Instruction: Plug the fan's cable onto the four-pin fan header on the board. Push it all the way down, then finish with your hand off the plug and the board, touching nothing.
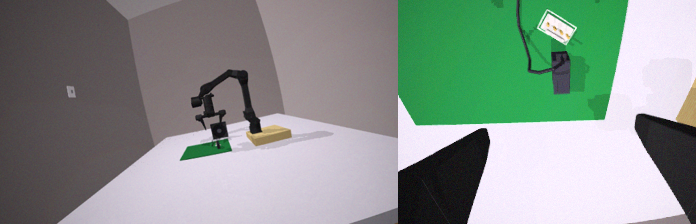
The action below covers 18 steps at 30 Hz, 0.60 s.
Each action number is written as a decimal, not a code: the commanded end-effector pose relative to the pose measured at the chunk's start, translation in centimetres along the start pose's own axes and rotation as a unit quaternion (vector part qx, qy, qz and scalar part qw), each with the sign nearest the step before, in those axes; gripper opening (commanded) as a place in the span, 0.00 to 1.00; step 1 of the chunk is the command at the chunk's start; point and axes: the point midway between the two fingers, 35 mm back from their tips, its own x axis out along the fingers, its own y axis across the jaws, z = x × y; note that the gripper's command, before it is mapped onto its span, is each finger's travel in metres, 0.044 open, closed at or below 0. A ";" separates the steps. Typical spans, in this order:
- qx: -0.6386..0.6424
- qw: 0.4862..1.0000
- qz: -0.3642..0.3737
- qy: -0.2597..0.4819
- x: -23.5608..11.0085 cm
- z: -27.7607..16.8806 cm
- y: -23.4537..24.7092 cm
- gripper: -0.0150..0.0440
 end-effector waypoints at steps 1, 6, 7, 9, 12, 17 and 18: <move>0.011 1.000 -0.009 0.006 0.1 -0.3 -0.7 1.00; 0.011 1.000 -0.009 0.006 3.1 0.4 -0.6 1.00; 0.011 1.000 -0.009 0.006 4.1 0.7 -0.6 1.00; 0.011 1.000 -0.009 0.006 5.9 1.1 -0.8 1.00; 0.011 1.000 -0.009 0.006 6.1 1.2 -0.8 1.00; 0.011 1.000 -0.009 0.006 6.5 1.3 -0.8 1.00; 0.011 1.000 -0.009 0.006 6.7 1.3 -0.8 1.00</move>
